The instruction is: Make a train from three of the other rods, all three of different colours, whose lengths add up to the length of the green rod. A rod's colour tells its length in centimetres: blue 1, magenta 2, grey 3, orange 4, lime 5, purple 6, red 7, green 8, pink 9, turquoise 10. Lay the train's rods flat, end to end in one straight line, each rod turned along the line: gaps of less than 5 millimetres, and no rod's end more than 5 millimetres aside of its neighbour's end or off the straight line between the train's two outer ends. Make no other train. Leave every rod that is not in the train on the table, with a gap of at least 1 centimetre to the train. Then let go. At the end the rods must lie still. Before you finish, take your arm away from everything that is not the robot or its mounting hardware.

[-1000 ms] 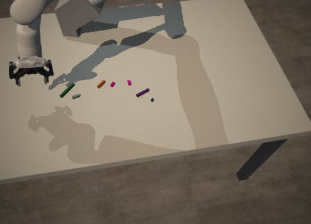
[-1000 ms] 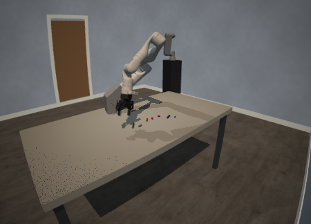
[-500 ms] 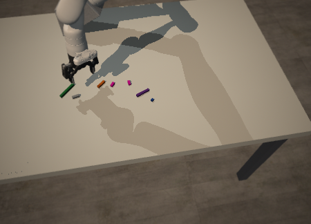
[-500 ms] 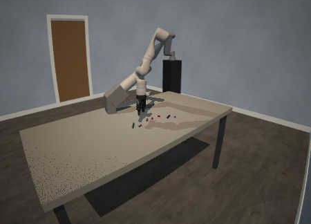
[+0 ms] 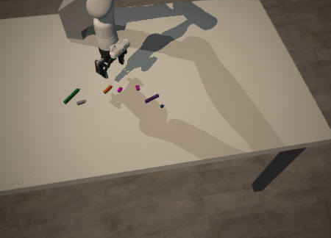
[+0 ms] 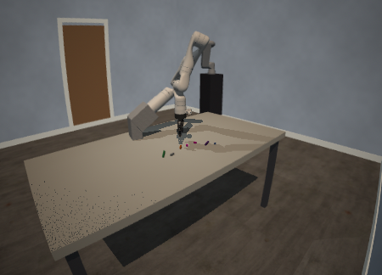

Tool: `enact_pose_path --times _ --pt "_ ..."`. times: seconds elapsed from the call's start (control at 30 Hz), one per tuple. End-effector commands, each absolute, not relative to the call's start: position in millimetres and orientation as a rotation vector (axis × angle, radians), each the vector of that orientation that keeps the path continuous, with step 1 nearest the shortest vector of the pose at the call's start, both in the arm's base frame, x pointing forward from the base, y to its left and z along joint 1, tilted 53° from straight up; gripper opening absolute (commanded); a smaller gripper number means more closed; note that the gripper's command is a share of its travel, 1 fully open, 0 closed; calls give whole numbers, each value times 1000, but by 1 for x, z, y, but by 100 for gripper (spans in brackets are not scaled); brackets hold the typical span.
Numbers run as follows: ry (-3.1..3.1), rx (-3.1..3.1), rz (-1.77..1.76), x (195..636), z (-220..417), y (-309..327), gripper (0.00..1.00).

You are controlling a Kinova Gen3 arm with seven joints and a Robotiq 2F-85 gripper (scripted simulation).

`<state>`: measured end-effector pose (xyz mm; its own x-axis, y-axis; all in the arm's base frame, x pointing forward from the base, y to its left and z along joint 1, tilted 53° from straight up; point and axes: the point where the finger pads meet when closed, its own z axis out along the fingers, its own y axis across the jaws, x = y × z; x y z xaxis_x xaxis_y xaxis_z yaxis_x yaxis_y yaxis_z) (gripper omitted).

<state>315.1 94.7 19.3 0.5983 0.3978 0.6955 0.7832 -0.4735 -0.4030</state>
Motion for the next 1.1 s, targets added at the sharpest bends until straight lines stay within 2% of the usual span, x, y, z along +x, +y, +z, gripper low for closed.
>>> enact_pose_path --times 0.0,1.07 --pt "-955 -2100 -692 309 24 95 100" --pt "-965 -2096 -695 308 26 96 100"
